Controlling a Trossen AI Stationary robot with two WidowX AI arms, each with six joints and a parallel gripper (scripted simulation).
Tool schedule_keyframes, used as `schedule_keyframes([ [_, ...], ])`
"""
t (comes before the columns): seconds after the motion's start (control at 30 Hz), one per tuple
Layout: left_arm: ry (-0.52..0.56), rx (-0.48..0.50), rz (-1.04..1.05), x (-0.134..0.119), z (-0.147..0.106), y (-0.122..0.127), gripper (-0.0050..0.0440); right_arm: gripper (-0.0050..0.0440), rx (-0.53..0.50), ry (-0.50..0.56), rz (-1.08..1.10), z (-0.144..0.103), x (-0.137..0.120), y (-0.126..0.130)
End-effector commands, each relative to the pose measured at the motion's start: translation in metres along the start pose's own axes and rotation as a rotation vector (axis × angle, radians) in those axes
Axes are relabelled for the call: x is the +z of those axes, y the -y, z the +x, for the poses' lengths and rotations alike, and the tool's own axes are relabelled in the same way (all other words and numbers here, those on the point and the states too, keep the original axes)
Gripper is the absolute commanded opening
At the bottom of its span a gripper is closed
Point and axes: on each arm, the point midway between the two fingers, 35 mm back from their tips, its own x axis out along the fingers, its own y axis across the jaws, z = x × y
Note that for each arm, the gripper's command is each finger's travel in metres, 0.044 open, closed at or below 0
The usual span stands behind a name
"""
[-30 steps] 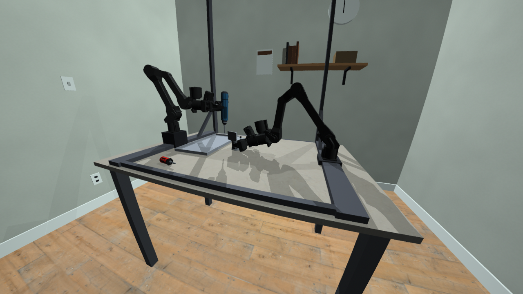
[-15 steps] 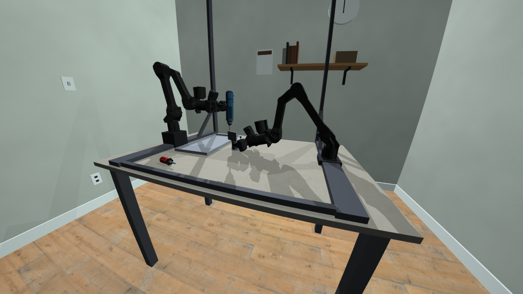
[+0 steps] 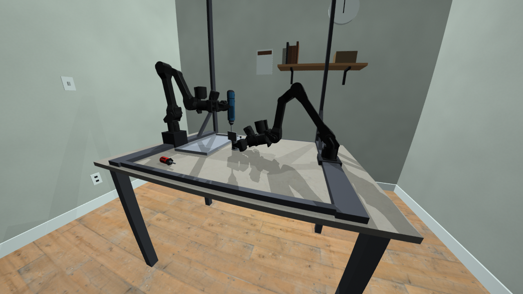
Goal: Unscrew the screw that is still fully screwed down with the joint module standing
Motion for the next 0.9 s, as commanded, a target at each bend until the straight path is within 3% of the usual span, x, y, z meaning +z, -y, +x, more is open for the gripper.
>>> schedule_keyframes([
  [0.0, 0.026, -0.001, 0.001, 0.012, 0.0, 0.0, 0.0243, 0.0161, 0.002, 0.059, 0.01, 0.005, 0.019, -0.001],
  [0.33, 0.026, -0.001, 0.001, 0.012, 0.0, 0.0, 0.0243, 0.0161, 0.002, 0.029, 0.006, 0.002, -0.004, 0.001],
  [0.87, 0.026, -0.001, 0.001, 0.012, 0.0, 0.0, 0.0243, 0.0161, 0.002, 0.048, 0.008, 0.004, 0.002, 0.0],
])
